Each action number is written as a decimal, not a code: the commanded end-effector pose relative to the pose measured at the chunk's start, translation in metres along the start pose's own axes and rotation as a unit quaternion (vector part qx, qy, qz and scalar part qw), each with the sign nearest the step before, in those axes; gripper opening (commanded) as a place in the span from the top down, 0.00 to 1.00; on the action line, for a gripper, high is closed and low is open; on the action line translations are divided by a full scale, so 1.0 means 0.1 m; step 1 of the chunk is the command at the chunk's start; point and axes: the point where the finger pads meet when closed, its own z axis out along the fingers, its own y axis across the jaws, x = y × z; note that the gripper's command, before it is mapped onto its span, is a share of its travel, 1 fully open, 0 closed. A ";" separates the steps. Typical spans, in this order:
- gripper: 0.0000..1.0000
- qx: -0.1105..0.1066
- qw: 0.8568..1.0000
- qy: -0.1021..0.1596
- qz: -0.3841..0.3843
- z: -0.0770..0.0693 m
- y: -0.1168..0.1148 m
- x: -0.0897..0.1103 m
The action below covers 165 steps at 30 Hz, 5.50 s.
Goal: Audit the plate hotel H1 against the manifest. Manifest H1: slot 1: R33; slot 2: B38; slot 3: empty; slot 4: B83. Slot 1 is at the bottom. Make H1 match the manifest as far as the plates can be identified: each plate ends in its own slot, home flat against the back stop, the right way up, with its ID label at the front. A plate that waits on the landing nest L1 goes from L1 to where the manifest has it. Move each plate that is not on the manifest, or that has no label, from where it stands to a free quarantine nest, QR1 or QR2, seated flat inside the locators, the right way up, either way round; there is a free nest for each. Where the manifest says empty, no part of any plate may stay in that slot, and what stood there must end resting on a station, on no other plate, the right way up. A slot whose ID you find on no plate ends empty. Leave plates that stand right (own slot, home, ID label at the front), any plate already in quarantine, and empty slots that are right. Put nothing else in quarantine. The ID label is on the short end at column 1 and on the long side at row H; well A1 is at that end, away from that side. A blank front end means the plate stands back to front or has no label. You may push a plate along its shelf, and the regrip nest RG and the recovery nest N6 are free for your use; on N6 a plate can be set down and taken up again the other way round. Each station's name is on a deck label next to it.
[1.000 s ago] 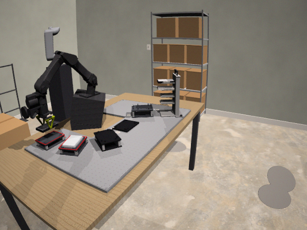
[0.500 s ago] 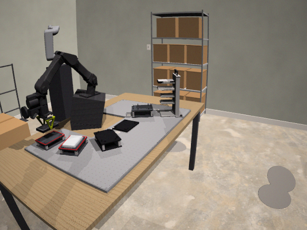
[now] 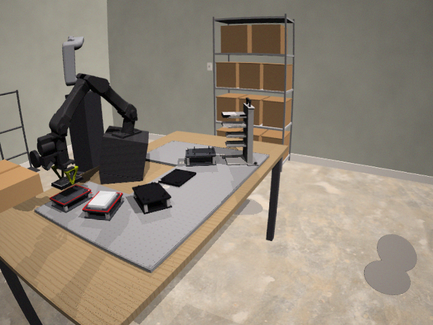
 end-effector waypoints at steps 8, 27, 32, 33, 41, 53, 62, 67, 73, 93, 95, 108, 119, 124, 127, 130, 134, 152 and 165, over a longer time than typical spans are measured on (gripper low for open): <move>0.14 -0.002 1.000 -0.006 -0.002 0.08 0.03 -0.04; 0.14 -0.003 1.000 0.007 0.001 0.24 0.02 0.06; 0.14 -0.002 1.000 0.005 -0.001 0.26 0.04 0.05; 0.14 -0.003 1.000 0.005 -0.001 0.28 0.03 0.05; 0.14 -0.002 1.000 -0.004 0.001 0.28 0.00 -0.02; 0.14 -0.002 1.000 -0.014 -0.001 0.28 0.01 -0.10; 0.14 -0.001 1.000 -0.011 -0.002 0.38 0.02 -0.09; 0.14 -0.001 1.000 -0.014 -0.003 0.40 0.03 -0.12; 0.14 -0.002 1.000 -0.015 -0.001 0.42 0.01 -0.12; 0.14 -0.001 1.000 -0.014 -0.004 0.55 0.04 -0.14; 0.14 -0.001 1.000 -0.007 0.000 0.51 0.01 -0.07; 0.00 -0.001 1.000 -0.007 0.000 0.51 0.01 -0.07; 0.00 -0.001 1.000 -0.010 0.001 0.17 -0.02 -0.07; 0.00 0.000 1.000 -0.015 0.000 0.01 -0.02 -0.11; 0.00 0.001 1.000 -0.021 -0.001 -0.11 -0.02 -0.15; 0.00 0.002 1.000 -0.021 -0.001 -0.21 -0.03 -0.15; 0.00 0.002 1.000 -0.021 -0.001 -0.31 -0.03 -0.14; 0.00 0.002 1.000 -0.021 -0.001 -0.71 -0.04 -0.10; 0.00 0.003 1.000 -0.021 -0.001 -1.00 -0.04 -0.09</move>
